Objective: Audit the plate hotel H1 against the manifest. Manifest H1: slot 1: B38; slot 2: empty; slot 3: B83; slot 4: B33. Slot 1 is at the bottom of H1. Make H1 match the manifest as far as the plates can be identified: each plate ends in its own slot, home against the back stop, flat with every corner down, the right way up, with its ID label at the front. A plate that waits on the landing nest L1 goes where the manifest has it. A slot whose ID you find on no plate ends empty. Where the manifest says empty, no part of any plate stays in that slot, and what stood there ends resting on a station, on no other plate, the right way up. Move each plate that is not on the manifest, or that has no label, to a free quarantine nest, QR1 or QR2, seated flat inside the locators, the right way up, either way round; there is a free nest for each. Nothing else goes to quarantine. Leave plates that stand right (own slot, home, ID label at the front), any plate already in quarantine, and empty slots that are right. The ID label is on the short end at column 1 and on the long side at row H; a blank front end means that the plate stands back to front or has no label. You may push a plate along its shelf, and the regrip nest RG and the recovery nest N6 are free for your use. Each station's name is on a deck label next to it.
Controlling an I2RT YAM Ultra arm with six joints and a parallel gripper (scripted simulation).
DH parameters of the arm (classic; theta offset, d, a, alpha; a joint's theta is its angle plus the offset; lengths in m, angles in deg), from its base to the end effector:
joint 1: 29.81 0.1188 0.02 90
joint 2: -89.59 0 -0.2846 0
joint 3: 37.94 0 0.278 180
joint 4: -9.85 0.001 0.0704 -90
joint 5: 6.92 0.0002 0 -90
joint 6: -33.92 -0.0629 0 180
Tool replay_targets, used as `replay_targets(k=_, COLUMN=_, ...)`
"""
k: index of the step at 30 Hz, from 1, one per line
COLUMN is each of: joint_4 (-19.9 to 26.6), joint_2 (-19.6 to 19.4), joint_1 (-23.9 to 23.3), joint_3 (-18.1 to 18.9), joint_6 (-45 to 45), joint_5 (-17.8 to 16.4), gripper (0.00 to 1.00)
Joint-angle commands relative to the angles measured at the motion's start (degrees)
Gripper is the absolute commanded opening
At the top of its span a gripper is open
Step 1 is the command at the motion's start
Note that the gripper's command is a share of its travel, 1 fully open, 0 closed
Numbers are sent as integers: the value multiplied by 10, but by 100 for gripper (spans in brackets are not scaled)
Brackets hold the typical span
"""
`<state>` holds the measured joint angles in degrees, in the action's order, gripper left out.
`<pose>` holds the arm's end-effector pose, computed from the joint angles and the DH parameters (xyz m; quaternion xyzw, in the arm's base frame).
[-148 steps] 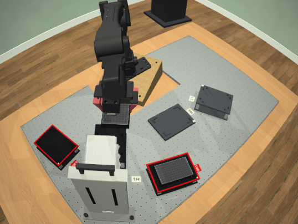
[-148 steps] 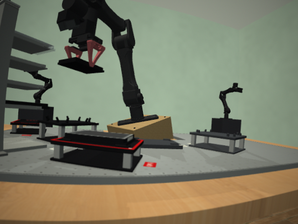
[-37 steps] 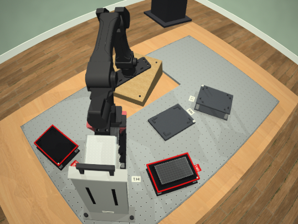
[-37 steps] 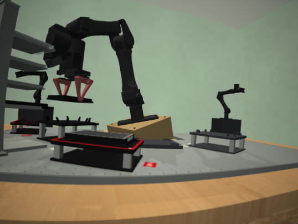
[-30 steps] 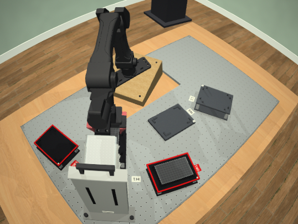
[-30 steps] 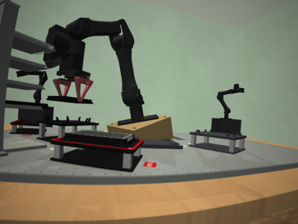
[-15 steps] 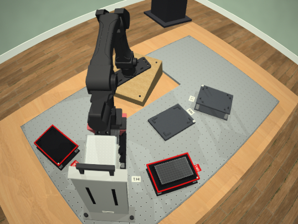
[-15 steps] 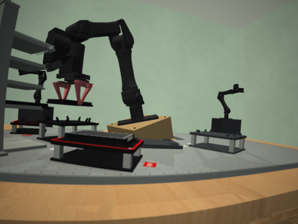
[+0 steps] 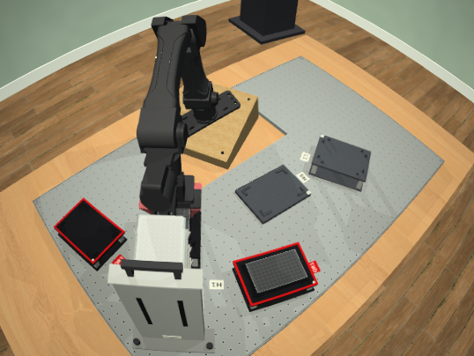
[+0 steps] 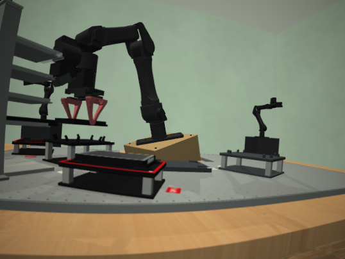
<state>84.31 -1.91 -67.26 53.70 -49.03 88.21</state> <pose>0.2681 -0.2112 0.2758 0.2654 0.9534 -0.0926 0.1093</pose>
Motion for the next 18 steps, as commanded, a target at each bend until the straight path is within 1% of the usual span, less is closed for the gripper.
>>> replay_targets(k=1, joint_4=-4, joint_2=3, joint_1=-1, joint_3=2, joint_6=1, joint_5=0, gripper=86)
replay_targets(k=18, joint_4=-26, joint_2=-3, joint_1=-3, joint_3=-14, joint_6=3, joint_5=-1, gripper=86)
